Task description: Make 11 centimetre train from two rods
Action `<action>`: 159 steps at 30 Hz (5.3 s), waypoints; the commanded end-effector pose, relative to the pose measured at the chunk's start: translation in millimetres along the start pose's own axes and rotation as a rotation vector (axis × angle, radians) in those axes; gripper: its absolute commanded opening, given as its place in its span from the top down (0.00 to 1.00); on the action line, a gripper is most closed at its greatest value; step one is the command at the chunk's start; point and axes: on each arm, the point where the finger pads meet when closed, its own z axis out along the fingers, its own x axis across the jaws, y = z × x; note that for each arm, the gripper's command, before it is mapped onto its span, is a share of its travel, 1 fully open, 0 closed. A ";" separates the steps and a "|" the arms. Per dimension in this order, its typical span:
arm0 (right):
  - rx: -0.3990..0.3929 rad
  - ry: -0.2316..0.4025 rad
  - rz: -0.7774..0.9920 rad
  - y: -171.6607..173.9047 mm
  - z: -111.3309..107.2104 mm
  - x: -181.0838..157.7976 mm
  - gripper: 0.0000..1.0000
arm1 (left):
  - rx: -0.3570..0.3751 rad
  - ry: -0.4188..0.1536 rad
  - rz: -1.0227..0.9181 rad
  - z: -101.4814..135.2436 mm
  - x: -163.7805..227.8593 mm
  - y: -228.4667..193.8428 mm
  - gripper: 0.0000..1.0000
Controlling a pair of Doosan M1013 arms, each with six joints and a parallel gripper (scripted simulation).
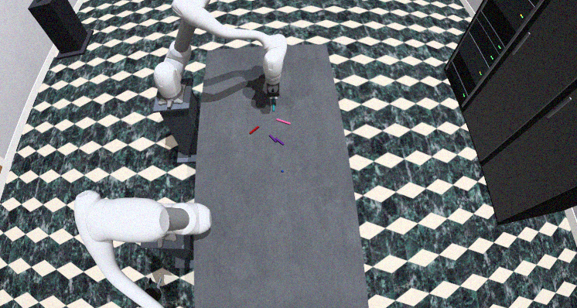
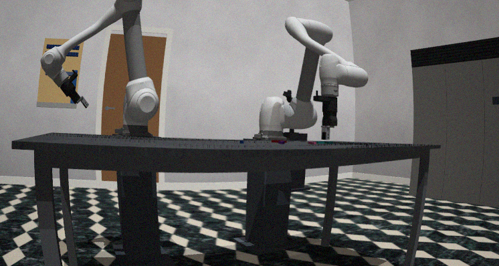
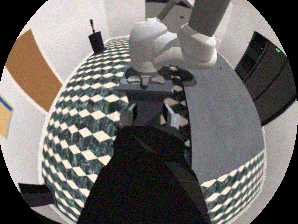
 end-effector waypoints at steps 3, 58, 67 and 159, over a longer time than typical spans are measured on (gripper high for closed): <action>-0.007 0.011 0.006 -0.3 0.1 2.2 0.00 | 0.002 0.000 -0.003 3.2 1.4 2.8 0.46; -0.007 0.011 0.006 -0.3 0.1 2.2 0.00 | 0.002 0.001 -0.003 16.9 1.6 2.8 0.46; -0.007 0.011 0.006 -0.3 0.1 2.2 0.00 | 0.002 0.001 -0.003 16.9 1.6 2.8 0.76; -0.007 0.011 0.006 -0.3 0.1 2.2 0.00 | 0.000 0.001 -0.088 -92.8 -73.0 -212.3 0.76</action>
